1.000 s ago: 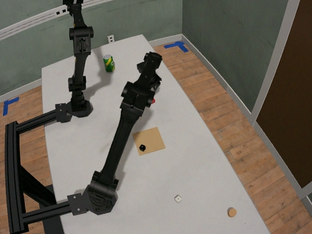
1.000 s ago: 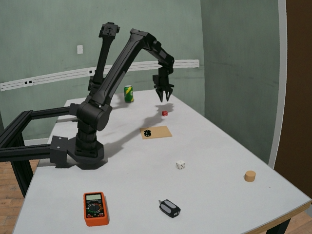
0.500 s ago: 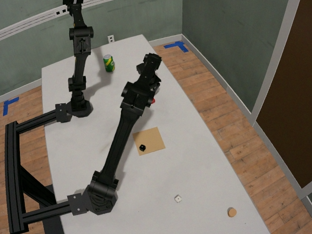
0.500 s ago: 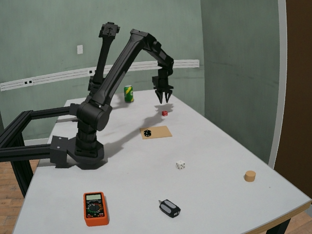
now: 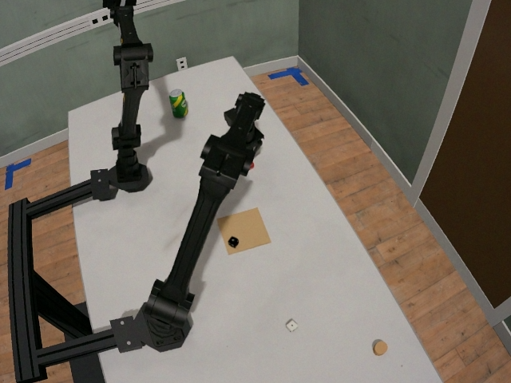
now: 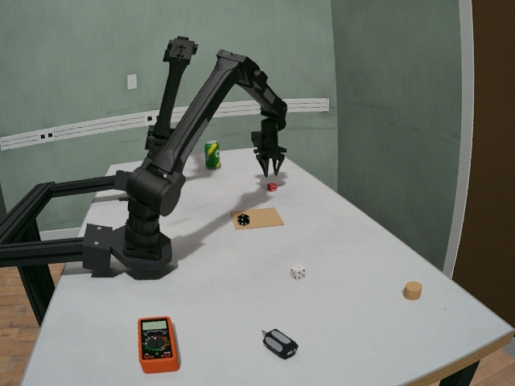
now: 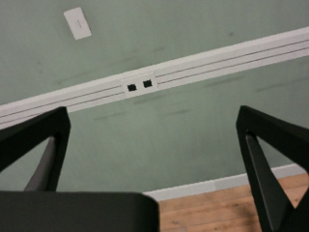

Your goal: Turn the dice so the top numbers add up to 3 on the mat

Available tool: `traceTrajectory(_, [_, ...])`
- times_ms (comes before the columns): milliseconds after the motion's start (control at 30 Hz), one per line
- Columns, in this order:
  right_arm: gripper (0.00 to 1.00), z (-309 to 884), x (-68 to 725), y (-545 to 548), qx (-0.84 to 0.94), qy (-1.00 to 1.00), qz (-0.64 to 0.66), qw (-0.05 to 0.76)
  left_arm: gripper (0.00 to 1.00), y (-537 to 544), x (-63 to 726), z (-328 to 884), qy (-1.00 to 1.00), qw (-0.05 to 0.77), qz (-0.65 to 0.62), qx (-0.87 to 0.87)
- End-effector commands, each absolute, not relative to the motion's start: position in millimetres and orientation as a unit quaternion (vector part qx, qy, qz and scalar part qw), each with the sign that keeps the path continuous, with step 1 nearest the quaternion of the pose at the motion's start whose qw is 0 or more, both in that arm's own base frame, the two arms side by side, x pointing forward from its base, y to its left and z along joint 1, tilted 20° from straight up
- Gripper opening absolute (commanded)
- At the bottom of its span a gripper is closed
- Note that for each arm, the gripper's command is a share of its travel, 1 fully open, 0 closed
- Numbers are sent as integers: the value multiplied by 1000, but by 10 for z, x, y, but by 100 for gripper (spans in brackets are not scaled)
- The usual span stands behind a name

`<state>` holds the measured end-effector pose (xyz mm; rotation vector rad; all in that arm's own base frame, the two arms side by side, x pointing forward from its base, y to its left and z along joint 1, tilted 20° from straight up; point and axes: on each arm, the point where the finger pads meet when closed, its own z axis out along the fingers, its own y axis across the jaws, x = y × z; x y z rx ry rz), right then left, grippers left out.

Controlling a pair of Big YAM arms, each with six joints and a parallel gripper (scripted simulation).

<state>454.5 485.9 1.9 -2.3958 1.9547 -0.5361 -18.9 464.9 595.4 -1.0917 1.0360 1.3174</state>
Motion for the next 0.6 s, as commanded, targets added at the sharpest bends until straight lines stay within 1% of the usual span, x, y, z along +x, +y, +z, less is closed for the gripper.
traceTrajectory(0, [39, -125, 4672, 4806, -761, 626, -170, 2, 100, 4585, -250, 5987, 434, 533, 563, -459])
traceTrajectory(567, [39, -248, 4699, 4774, -761, 627, -170, 2, 100, 4585, -250, 5987, 434, 533, 563, -459])
